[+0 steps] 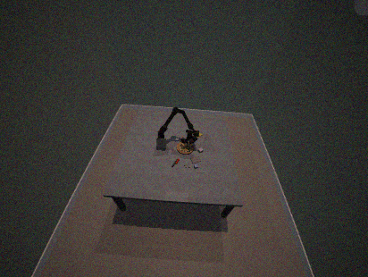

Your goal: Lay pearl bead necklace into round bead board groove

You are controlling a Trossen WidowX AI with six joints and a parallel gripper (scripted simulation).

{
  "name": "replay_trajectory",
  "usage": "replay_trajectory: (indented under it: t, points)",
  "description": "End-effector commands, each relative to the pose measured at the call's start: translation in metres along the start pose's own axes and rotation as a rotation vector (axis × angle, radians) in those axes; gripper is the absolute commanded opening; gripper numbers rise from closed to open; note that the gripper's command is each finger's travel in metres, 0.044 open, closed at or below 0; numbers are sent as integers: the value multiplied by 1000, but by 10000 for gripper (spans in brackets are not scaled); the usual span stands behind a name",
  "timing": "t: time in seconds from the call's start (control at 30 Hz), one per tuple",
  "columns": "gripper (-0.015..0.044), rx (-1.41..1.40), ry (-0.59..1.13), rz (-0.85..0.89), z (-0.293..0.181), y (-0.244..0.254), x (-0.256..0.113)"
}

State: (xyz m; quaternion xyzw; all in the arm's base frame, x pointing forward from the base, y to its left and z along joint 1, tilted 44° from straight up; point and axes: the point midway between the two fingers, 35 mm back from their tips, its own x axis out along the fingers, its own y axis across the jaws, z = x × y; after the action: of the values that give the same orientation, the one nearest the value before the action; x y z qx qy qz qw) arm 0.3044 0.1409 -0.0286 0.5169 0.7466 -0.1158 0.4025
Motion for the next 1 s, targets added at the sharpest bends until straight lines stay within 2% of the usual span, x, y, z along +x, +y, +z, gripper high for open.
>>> replay_trajectory:
  t: [0.0,0.07,0.23,0.97]
  points:
    - [120,15,6,-5,1,-3,4]
    - [120,15,6,-5,1,-3,4]
    - [0,3,1,-2,0,-1,1]
    - [0,3,1,-2,0,-1,1]
